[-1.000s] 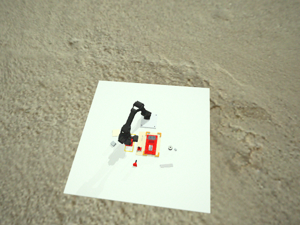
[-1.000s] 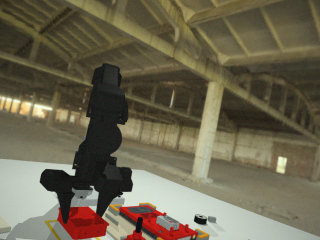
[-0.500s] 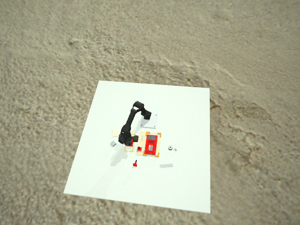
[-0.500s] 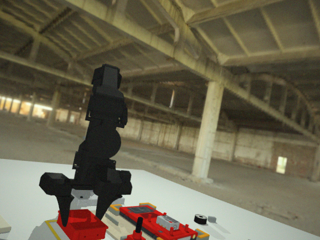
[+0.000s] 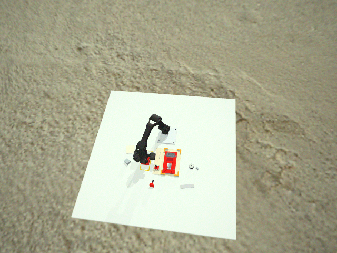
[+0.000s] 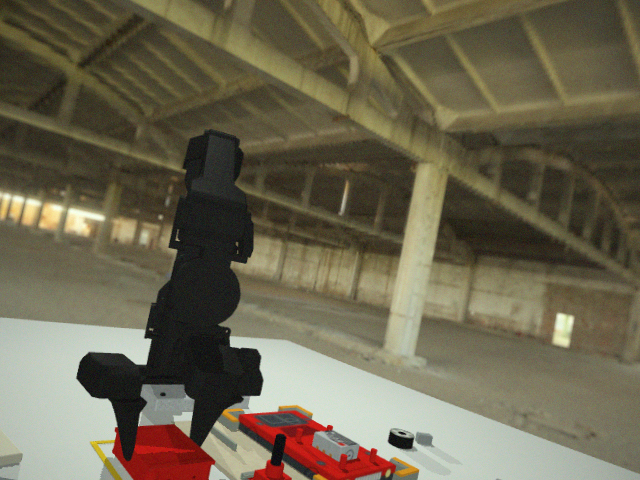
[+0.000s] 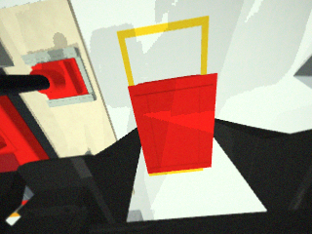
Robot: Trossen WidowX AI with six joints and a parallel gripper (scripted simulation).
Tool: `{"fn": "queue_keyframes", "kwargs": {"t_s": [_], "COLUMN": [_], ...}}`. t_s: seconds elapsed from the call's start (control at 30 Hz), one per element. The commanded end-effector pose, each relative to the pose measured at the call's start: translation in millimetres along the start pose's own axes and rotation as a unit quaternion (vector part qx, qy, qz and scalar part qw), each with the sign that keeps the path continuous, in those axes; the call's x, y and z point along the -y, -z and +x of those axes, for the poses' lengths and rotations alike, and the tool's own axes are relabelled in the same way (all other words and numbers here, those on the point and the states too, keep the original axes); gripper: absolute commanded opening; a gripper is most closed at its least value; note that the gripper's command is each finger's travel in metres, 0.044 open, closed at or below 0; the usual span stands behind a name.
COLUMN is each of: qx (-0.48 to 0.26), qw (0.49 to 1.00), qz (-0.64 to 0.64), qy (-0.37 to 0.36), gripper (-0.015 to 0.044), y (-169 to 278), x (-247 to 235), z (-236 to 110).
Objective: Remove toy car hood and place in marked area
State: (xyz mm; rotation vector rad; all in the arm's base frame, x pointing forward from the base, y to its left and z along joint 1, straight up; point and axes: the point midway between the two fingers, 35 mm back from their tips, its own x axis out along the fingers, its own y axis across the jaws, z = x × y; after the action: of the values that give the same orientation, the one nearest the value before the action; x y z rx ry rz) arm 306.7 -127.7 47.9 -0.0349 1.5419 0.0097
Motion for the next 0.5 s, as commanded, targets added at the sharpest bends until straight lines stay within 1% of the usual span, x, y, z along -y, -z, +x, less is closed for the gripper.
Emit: {"fn": "queue_keyframes", "kwargs": {"t_s": [0.0,0.47], "qx": [0.001,0.001], "qw": [1.000,1.000], "qz": [-0.002,-0.002], "qy": [-0.001,-0.001], "gripper": [0.0000,0.0000], "y": [-0.1,0.0], "x": [-0.4,-0.5], "z": [2.5,9.4]}}
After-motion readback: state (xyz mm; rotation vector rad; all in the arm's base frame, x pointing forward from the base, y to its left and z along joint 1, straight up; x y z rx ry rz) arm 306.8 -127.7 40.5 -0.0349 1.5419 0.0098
